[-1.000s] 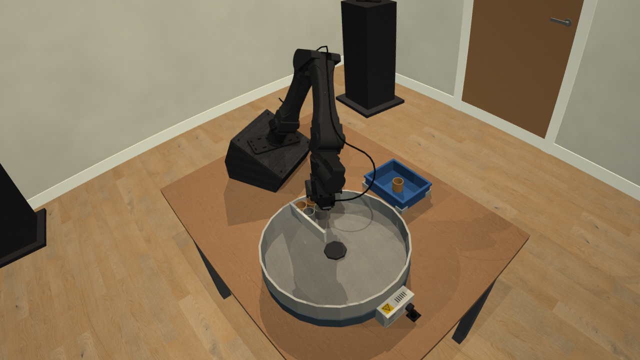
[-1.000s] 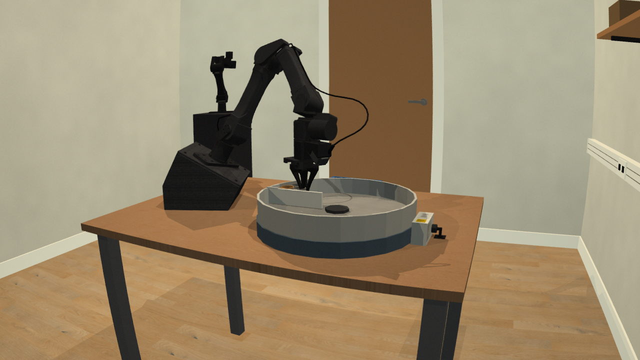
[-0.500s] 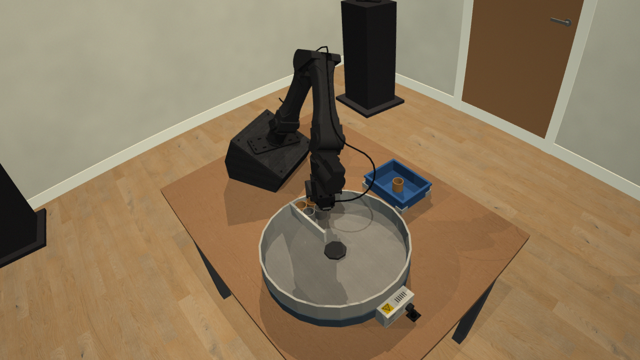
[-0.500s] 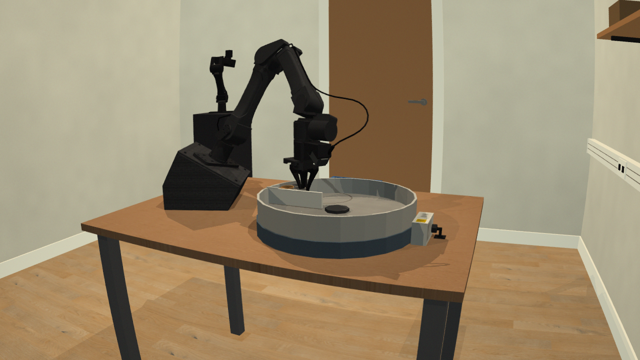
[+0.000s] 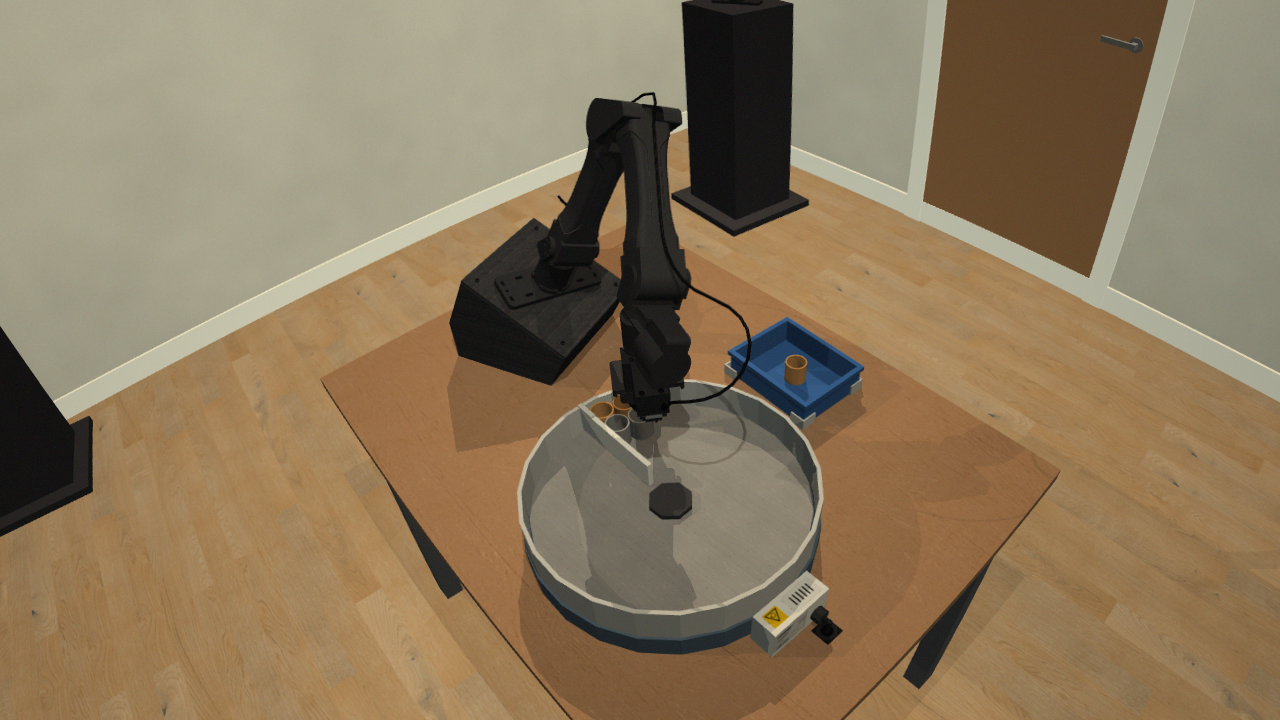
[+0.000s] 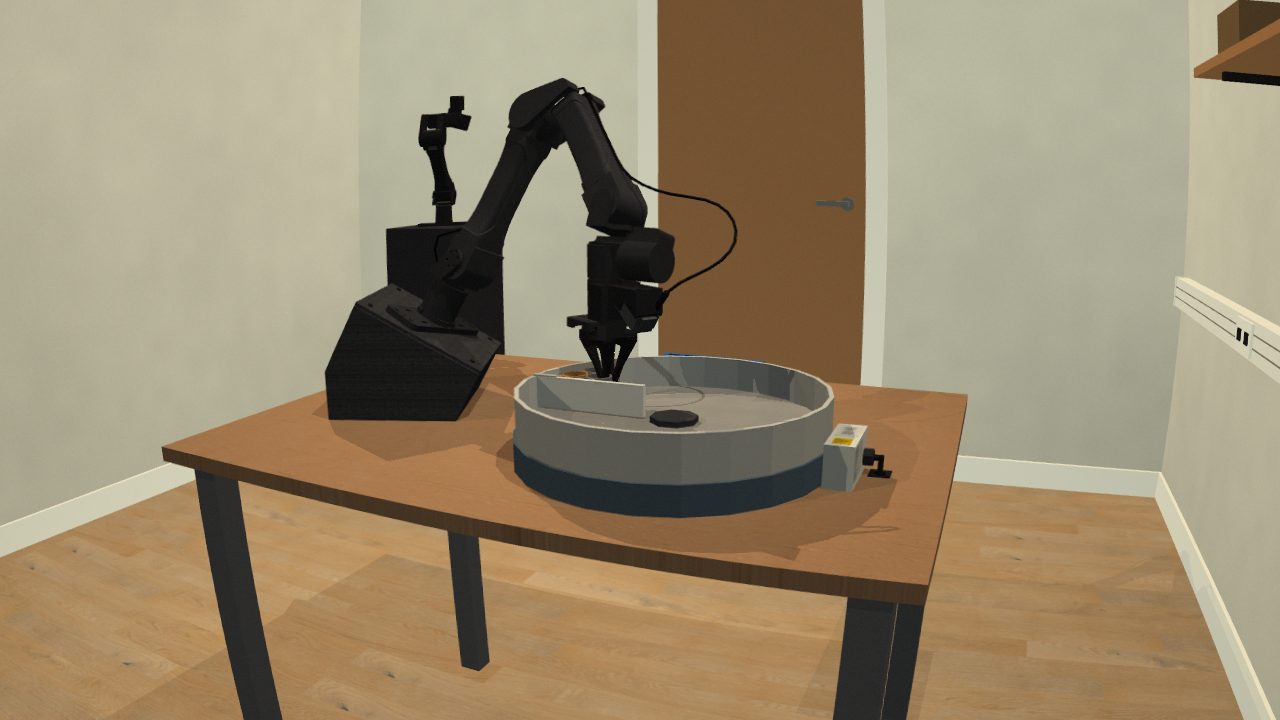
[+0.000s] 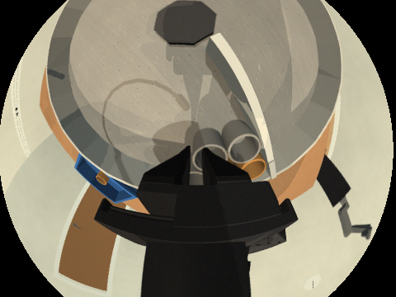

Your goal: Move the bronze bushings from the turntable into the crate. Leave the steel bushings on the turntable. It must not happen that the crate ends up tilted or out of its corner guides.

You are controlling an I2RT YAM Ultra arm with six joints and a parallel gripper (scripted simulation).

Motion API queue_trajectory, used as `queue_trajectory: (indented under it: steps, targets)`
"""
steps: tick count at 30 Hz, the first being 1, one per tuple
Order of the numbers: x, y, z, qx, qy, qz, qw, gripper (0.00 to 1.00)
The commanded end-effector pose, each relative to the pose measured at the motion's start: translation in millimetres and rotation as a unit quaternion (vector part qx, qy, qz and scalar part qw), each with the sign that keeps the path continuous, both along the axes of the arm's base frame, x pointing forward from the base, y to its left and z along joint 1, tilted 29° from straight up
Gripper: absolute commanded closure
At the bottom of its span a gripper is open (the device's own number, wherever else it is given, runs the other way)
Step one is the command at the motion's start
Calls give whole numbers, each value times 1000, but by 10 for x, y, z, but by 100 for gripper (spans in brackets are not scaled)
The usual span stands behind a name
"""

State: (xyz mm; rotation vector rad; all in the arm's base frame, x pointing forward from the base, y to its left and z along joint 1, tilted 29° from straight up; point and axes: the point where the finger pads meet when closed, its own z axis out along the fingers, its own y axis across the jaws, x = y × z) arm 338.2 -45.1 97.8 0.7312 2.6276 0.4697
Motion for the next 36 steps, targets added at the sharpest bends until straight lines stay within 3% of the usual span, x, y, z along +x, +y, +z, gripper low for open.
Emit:
queue_trajectory:
  steps: [1, 24, 25, 36]
  targets:
    - [38, -49, 42, -9, -11, -8, 1000, 85]
    - [38, -49, 42, -9, -11, -8, 1000, 85]
    - [38, -49, 42, -9, -11, -8, 1000, 100]
    - [24, -68, 37, -8, -8, -10, 1000, 100]
